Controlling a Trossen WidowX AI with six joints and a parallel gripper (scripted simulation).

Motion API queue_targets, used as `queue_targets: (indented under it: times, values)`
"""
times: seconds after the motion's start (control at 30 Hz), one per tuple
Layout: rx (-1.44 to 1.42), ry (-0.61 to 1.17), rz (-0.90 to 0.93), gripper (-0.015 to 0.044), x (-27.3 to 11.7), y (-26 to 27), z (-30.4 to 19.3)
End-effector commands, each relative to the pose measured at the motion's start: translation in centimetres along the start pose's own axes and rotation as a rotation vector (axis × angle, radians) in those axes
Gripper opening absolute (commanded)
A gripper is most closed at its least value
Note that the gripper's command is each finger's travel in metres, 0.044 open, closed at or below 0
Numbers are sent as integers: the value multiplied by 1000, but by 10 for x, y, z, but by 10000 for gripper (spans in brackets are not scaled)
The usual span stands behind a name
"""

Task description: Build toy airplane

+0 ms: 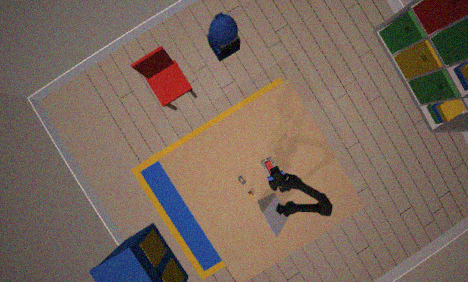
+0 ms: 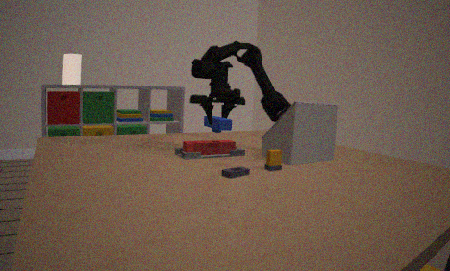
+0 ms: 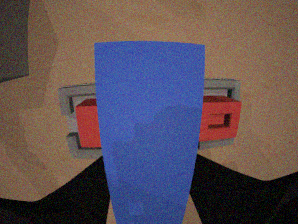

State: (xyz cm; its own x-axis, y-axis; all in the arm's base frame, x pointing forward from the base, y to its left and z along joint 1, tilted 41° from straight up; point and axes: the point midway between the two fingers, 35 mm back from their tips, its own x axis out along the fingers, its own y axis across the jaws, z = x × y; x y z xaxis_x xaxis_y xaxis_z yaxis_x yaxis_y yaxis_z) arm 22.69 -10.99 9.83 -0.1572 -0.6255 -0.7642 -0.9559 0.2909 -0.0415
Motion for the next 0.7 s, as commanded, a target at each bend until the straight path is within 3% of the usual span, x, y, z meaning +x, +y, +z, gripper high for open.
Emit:
queue_targets:
  times: [0.0, 0.67]
  values:
    - [-3, 4, -4, 195, 2, -1, -1]
    - [-3, 6, -4, 195, 34, -1, -2]
